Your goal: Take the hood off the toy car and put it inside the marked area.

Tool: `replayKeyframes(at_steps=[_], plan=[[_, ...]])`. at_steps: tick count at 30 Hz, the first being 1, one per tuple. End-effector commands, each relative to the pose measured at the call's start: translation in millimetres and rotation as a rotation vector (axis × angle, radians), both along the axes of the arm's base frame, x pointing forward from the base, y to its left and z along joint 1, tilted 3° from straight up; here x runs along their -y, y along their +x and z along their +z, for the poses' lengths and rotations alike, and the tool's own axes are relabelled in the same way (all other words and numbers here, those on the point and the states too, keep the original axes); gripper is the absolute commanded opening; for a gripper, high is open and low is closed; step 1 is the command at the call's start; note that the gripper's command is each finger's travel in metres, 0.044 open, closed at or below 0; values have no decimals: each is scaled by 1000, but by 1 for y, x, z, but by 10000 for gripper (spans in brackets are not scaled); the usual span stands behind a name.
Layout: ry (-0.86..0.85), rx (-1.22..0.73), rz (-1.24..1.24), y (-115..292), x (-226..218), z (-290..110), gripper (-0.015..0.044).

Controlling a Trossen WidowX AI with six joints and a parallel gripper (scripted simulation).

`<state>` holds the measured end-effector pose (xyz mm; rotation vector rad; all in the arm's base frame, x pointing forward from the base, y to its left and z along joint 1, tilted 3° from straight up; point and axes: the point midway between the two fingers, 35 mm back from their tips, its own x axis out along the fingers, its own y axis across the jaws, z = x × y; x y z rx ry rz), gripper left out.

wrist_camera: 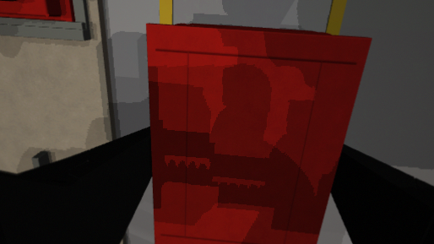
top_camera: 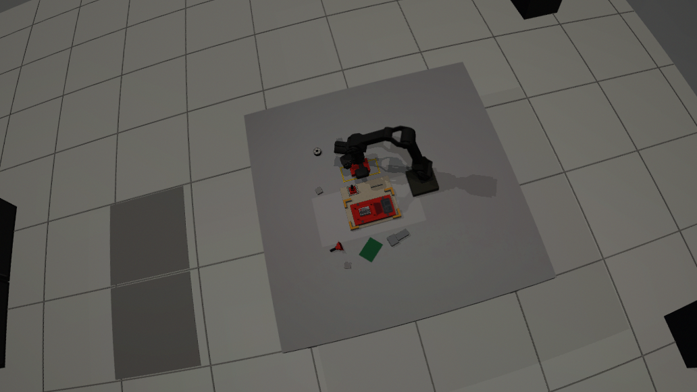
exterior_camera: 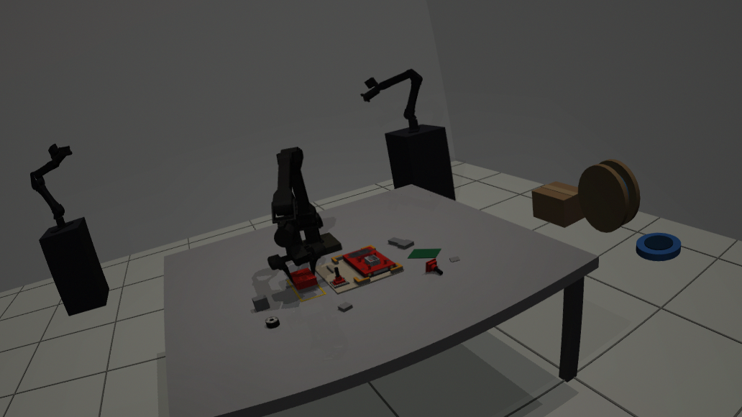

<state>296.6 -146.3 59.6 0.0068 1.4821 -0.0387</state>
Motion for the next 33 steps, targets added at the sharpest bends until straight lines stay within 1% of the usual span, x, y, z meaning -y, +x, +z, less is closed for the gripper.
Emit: replayKeyframes(at_steps=[1,33], plan=[[4,-1,2,0,-1,-3,0],[4,-1,2,1,0,-19,0]])
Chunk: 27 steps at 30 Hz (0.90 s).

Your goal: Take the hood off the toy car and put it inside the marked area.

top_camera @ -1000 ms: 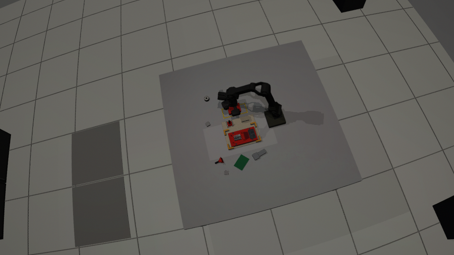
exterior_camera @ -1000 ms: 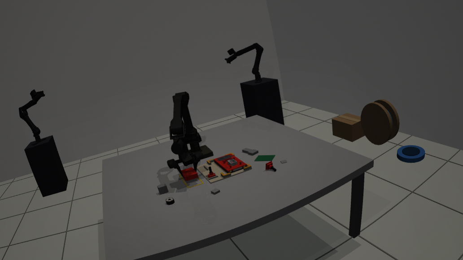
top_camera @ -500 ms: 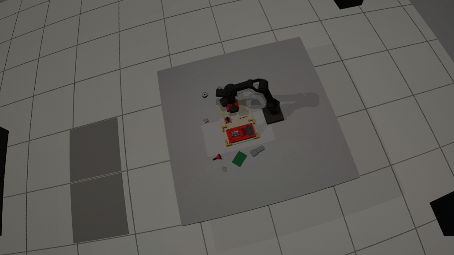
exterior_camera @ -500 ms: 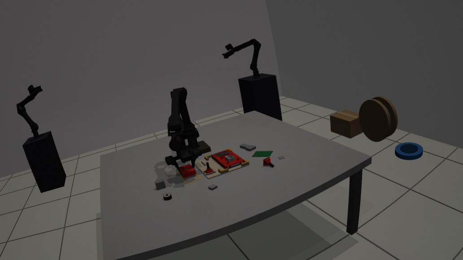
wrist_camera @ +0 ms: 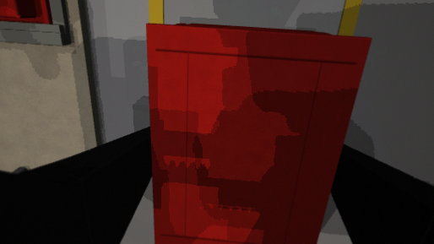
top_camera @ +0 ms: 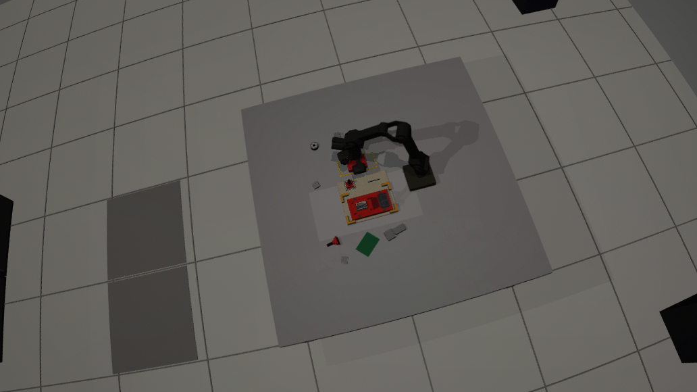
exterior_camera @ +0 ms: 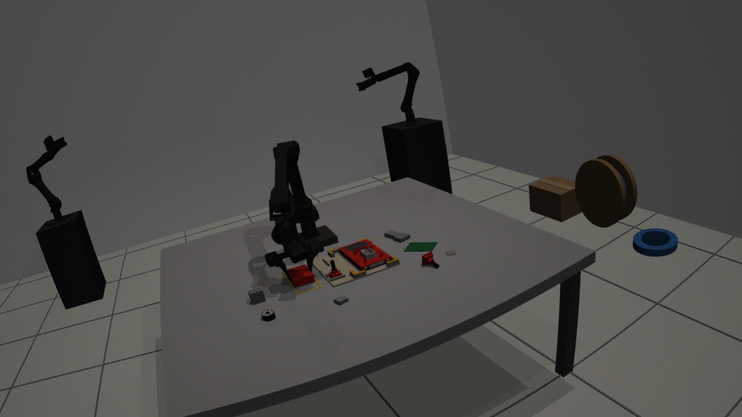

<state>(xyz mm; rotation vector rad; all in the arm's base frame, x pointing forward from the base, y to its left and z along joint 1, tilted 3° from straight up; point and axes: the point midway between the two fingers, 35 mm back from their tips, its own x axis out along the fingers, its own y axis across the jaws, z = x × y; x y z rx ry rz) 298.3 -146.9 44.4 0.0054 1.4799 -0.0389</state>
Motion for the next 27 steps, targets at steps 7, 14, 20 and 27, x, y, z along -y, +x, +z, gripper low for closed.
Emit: replayKeyframes(at_steps=[7,14,20,27], plan=[[1,-1,0,0,0,-2,53],[1,-1,0,0,0,-2,236],[1,-1,0,0,0,-2,394],[1,-4,0,0,0,23,440]])
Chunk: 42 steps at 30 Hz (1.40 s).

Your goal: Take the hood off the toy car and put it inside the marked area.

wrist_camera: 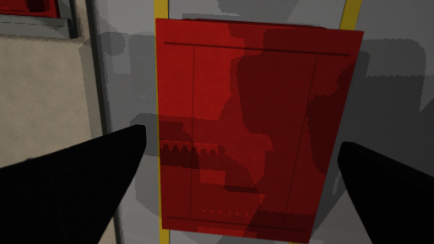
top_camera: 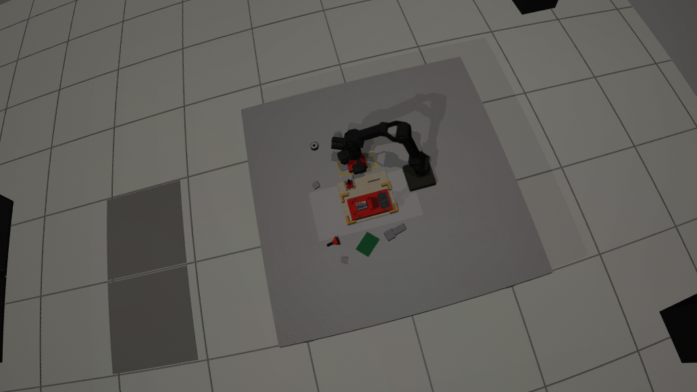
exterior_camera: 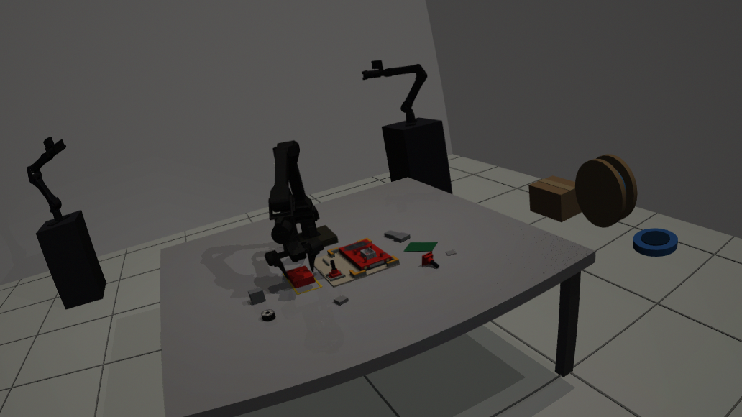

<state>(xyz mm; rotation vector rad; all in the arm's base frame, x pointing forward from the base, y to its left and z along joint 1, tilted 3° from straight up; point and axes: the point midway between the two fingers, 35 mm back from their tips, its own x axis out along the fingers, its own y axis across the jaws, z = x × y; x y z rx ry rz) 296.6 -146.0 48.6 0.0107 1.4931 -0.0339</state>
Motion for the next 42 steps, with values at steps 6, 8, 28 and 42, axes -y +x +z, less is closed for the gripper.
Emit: replayKeyframes(at_steps=[6,8,28,42], plan=[[-5,5,0,-4,-1,66,440],[-5,5,0,-4,-1,66,440],[-5,5,0,-4,-1,66,440],[-5,5,0,-4,-1,66,440]])
